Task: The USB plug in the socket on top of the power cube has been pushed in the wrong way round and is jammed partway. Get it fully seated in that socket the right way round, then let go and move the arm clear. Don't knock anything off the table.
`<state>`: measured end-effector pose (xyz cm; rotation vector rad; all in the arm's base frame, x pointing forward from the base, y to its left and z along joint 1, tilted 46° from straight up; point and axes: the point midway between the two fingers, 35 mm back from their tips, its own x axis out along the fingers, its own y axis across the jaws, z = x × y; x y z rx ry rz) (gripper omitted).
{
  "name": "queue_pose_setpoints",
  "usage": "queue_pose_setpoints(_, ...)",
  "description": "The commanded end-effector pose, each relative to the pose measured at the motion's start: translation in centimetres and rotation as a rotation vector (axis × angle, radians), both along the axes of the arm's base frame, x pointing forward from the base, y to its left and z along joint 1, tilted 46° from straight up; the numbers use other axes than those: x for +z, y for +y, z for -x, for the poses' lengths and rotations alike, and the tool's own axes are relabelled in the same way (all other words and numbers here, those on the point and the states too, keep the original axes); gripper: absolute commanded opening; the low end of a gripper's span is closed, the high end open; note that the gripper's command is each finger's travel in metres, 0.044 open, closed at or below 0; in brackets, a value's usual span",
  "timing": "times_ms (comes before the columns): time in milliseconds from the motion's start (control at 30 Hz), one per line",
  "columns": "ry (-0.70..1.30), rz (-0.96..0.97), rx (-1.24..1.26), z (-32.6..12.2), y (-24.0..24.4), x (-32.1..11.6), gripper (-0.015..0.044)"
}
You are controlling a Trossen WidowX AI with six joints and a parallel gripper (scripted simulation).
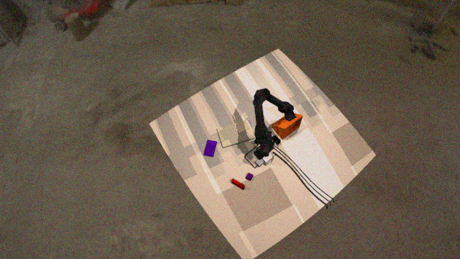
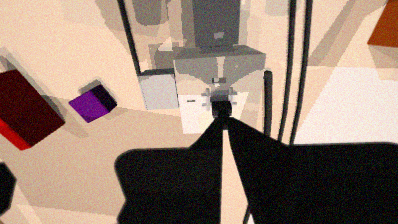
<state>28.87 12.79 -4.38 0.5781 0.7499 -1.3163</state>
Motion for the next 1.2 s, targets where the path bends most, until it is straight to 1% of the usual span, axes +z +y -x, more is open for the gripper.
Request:
queue_pose_setpoints(0,0.001,0.002,0.003,-0.05,-0.09,-0.08,0.0)
queue_pose_setpoints(1167,0.001,0.002,0.003,-0.09,-0.39,-0.37,0.0)
